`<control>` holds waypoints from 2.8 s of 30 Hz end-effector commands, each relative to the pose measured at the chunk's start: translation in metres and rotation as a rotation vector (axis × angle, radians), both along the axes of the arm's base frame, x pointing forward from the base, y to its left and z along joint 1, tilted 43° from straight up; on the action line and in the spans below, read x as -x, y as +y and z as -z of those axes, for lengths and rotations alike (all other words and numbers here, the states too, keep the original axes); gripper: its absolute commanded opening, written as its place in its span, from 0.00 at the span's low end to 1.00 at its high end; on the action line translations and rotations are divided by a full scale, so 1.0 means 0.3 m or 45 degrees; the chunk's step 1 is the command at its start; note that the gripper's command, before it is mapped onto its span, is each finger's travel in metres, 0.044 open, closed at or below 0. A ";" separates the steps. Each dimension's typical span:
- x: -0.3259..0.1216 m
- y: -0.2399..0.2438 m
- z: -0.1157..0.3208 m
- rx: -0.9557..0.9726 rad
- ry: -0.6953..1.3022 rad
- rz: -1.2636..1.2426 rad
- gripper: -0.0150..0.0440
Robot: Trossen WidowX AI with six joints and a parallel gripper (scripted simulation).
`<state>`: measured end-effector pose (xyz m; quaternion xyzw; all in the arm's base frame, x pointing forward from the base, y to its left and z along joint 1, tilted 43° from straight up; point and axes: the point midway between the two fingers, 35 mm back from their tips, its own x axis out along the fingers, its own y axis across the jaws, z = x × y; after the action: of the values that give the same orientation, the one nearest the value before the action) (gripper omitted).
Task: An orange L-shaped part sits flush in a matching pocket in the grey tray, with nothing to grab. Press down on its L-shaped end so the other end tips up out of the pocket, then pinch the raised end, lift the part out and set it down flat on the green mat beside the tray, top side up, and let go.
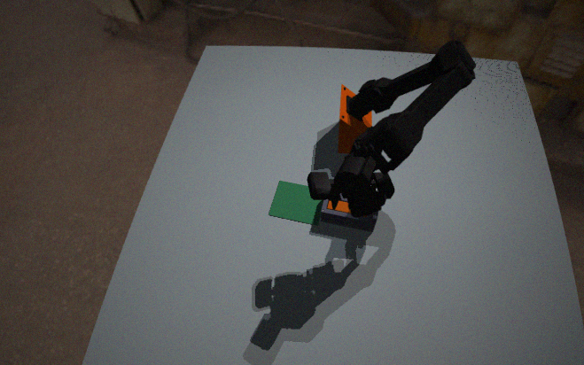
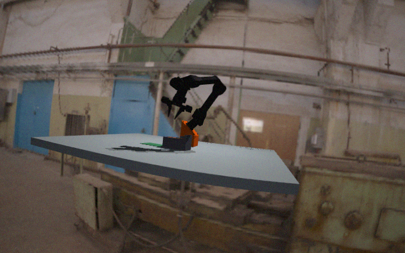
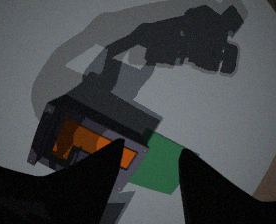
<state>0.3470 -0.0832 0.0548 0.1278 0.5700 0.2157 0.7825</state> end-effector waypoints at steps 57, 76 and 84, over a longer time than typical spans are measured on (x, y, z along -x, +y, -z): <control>0.150 0.540 0.156 -0.362 0.485 0.207 0.56; 0.141 0.534 0.137 -0.362 0.471 0.207 0.56; 0.146 0.533 0.091 -0.362 0.485 0.207 0.56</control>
<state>0.3009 0.0774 0.0220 0.3232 0.6617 0.2001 0.6462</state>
